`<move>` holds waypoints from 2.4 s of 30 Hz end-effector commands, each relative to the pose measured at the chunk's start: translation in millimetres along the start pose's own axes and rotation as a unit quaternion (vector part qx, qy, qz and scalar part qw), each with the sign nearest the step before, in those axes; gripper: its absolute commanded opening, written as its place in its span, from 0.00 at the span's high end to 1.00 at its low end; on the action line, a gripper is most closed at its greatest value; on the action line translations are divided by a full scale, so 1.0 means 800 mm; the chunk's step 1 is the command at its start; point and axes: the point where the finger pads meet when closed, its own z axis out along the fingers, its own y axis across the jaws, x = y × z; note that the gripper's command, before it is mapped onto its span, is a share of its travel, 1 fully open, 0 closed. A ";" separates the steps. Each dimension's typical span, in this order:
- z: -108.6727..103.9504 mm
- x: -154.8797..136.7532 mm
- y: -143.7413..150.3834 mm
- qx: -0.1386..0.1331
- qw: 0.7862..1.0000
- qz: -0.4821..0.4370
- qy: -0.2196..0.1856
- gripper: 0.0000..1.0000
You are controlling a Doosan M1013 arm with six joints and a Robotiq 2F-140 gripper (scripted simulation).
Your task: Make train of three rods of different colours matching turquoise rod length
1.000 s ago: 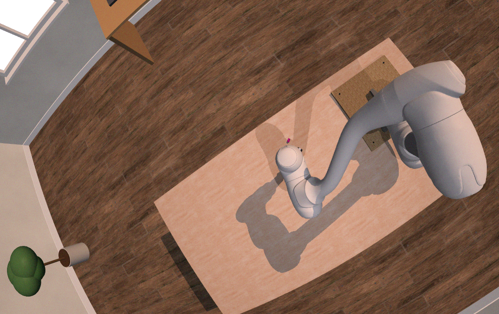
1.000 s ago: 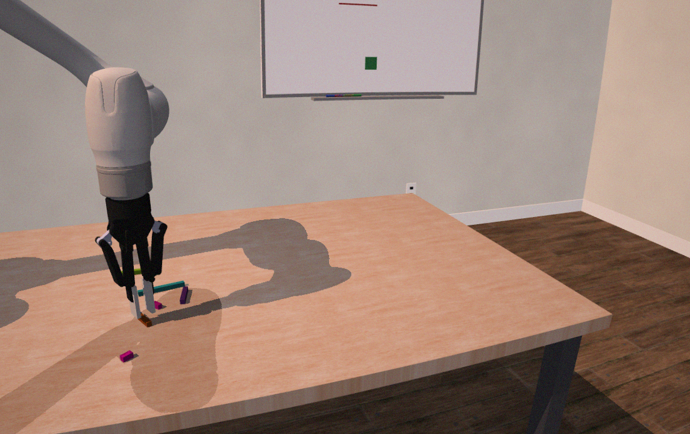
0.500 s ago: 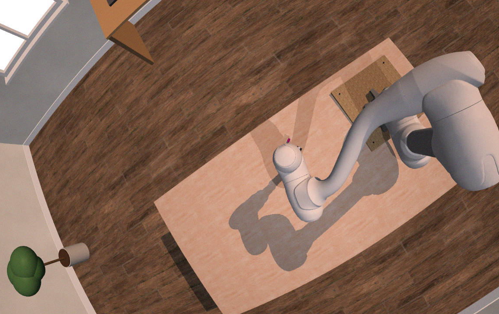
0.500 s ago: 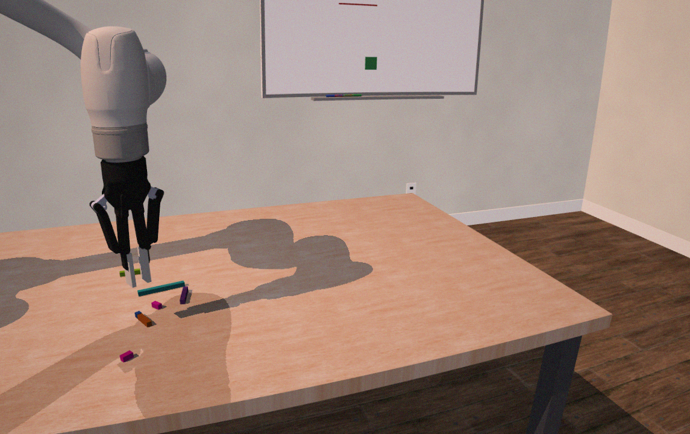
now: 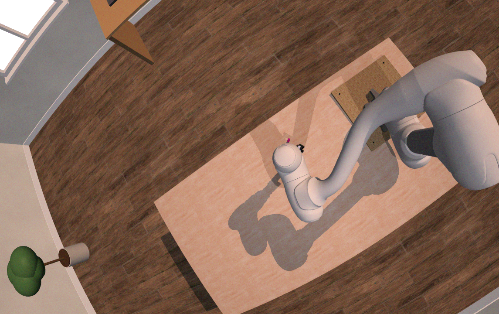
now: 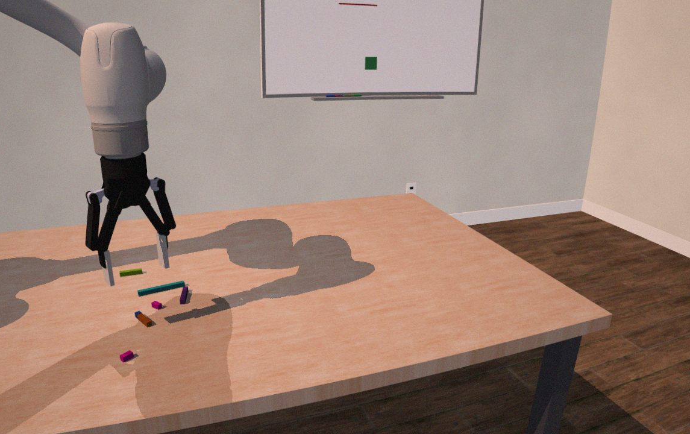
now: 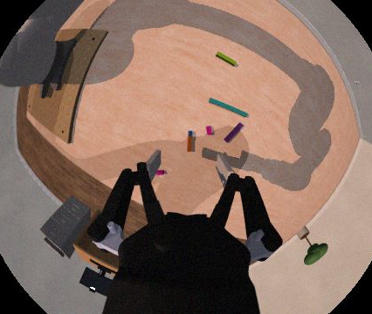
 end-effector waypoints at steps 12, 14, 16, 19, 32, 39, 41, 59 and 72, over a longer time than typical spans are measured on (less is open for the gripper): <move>0.000 0.000 0.000 0.000 1.000 0.001 0.000 0.00; 0.000 0.002 0.001 0.000 1.000 0.006 0.000 0.00; 0.001 0.005 0.003 0.000 1.000 0.020 0.000 0.00; 0.001 0.008 0.004 0.000 1.000 0.031 0.000 0.00; 0.009 0.076 0.038 0.001 0.958 0.288 0.000 0.00; 0.012 0.108 0.051 0.001 0.917 0.398 0.000 0.00; 0.013 0.119 0.055 0.001 0.901 0.434 0.000 0.00; 0.022 0.213 0.080 0.000 0.710 0.705 0.000 0.00; 0.027 0.268 0.089 0.000 0.562 0.827 0.000 0.00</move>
